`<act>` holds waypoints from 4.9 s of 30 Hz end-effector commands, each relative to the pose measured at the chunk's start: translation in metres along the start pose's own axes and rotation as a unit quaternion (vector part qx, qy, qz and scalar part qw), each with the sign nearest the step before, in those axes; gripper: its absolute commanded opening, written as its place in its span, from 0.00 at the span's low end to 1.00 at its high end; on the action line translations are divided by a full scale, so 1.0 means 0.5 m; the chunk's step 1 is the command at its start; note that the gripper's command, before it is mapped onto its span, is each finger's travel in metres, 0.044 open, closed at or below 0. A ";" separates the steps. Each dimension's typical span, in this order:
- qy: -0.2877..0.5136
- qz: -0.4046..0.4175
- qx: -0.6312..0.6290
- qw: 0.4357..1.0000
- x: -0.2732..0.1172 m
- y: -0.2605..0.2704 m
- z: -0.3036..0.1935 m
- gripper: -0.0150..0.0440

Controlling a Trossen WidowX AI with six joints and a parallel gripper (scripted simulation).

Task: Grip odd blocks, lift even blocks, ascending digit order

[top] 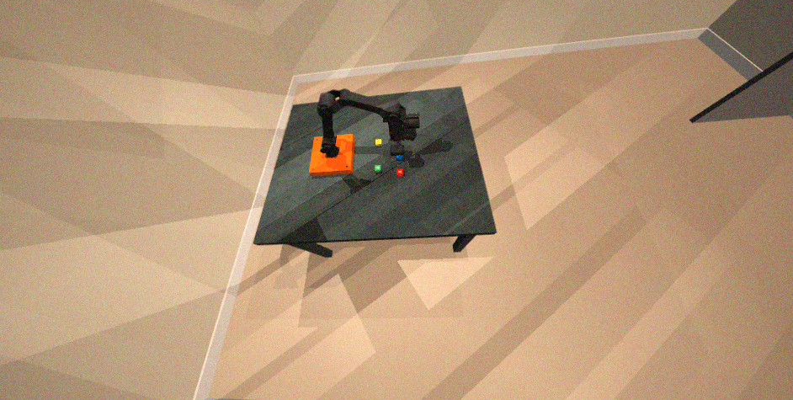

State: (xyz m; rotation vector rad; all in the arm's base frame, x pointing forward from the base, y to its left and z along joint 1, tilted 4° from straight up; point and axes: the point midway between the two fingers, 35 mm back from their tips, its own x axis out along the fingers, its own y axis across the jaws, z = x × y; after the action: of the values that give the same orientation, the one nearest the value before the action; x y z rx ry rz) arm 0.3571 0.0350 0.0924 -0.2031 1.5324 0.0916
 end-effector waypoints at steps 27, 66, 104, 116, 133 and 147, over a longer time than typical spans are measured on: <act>-0.012 -0.006 0.002 1.000 -0.061 -0.193 -0.014 0.55; -0.012 -0.006 0.002 1.000 0.152 -0.195 -0.012 0.75; -0.011 -0.007 0.003 1.000 0.137 -0.194 -0.013 0.46; -0.012 -0.006 0.002 1.000 0.122 -0.194 -0.012 0.46; -0.012 -0.006 0.002 1.000 0.152 -0.195 -0.012 0.46; -0.012 -0.006 0.002 1.000 0.152 -0.195 -0.012 0.68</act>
State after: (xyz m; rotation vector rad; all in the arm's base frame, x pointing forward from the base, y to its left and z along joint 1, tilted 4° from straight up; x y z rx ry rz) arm 0.3723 -0.0670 0.0241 -0.2056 1.5087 0.0744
